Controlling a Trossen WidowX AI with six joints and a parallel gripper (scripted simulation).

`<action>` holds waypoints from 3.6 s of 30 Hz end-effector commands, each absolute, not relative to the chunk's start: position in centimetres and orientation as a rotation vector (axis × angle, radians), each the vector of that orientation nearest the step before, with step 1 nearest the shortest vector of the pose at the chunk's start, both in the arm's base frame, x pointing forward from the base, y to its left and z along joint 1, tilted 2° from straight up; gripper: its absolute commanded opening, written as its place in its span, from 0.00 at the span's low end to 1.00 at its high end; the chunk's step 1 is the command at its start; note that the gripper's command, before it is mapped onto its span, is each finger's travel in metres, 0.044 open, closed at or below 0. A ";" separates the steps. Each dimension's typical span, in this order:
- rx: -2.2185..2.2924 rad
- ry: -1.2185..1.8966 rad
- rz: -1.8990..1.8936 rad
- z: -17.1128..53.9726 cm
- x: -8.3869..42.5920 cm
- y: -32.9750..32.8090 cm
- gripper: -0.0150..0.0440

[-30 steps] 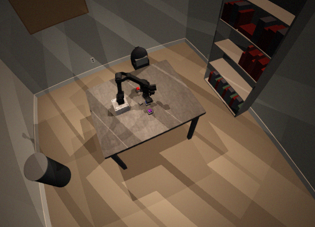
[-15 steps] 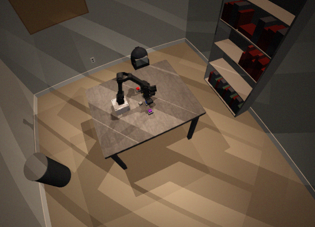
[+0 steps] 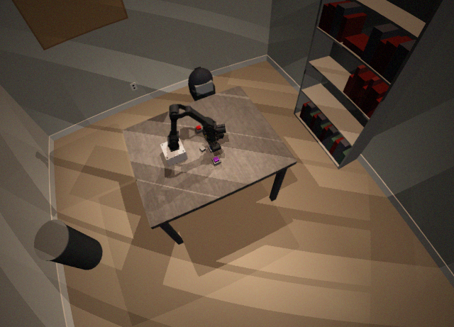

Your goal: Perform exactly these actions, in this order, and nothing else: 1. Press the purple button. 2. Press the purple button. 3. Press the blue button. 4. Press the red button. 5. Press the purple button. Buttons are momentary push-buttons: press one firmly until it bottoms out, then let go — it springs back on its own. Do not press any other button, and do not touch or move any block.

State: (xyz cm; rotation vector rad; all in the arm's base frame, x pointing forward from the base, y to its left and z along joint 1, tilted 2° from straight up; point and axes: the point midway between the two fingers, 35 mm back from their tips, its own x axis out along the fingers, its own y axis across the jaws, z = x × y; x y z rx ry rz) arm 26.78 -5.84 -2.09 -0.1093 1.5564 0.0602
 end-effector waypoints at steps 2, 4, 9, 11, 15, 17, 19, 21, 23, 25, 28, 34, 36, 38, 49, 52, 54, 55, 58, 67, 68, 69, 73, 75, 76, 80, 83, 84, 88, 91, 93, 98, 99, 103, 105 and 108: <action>-0.106 1.565 0.062 -2.3 26.5 -5.8 0.29; -0.106 1.565 0.062 -2.3 26.5 -5.8 0.29; -0.106 1.565 0.062 -2.3 26.5 -5.8 0.29; -0.106 1.565 0.062 -2.3 26.5 -5.8 0.29; -0.106 1.565 0.062 -2.3 26.5 -5.8 0.29; -0.108 1.560 0.061 -1.1 26.7 -5.8 0.29; -0.107 1.564 0.062 0.7 26.5 -5.7 0.29; -0.106 1.565 0.062 1.0 26.5 -5.7 0.29; -0.106 1.565 0.062 1.2 26.5 -5.7 0.29; -0.106 1.565 0.062 3.2 26.7 -5.7 0.29; -0.106 1.565 0.062 6.9 26.5 -5.5 0.29; -0.105 1.563 0.061 7.2 26.7 -4.7 0.29; -0.101 1.560 0.058 7.2 27.0 -2.4 0.29; -0.097 1.557 0.056 7.3 27.1 0.1 0.29; -0.087 1.564 0.077 6.9 23.1 14.0 0.29; -0.088 1.568 0.081 6.8 22.0 15.6 0.29; -0.088 1.568 0.081 6.8 22.0 15.6 0.29; -0.088 1.568 0.081 6.5 22.1 15.7 0.29; -0.088 1.568 0.081 2.8 22.2 15.7 0.29; -0.088 1.569 0.081 0.4 22.0 15.6 0.29; -0.088 1.569 0.081 0.2 22.0 15.6 0.29; -0.088 1.569 0.081 0.0 22.0 15.6 0.29; -0.088 1.569 0.081 -0.6 22.0 15.6 0.29; -0.088 1.569 0.081 -1.0 22.0 15.6 0.29; -0.088 1.569 0.081 -1.1 22.0 15.6 0.29; -0.088 1.569 0.081 -1.8 22.0 15.6 0.29; -0.088 1.569 0.081 -2.3 22.0 15.6 0.29; -0.088 1.569 0.081 -2.4 22.0 15.6 0.29; -0.088 1.569 0.081 -2.7 22.0 15.6 0.29; -0.088 1.569 0.081 -2.7 22.0 15.6 0.29; -0.088 1.569 0.081 -2.7 22.0 15.6 0.29; -0.088 1.569 0.081 -2.7 22.0 15.6 0.29; -0.088 1.569 0.081 -2.7 22.0 15.6 0.29; -0.088 1.569 0.081 -2.7 22.0 15.6 0.29; -0.088 1.569 0.081 -2.7 22.0 15.6 0.29; -0.088 1.569 0.081 -2.7 22.0 15.6 0.29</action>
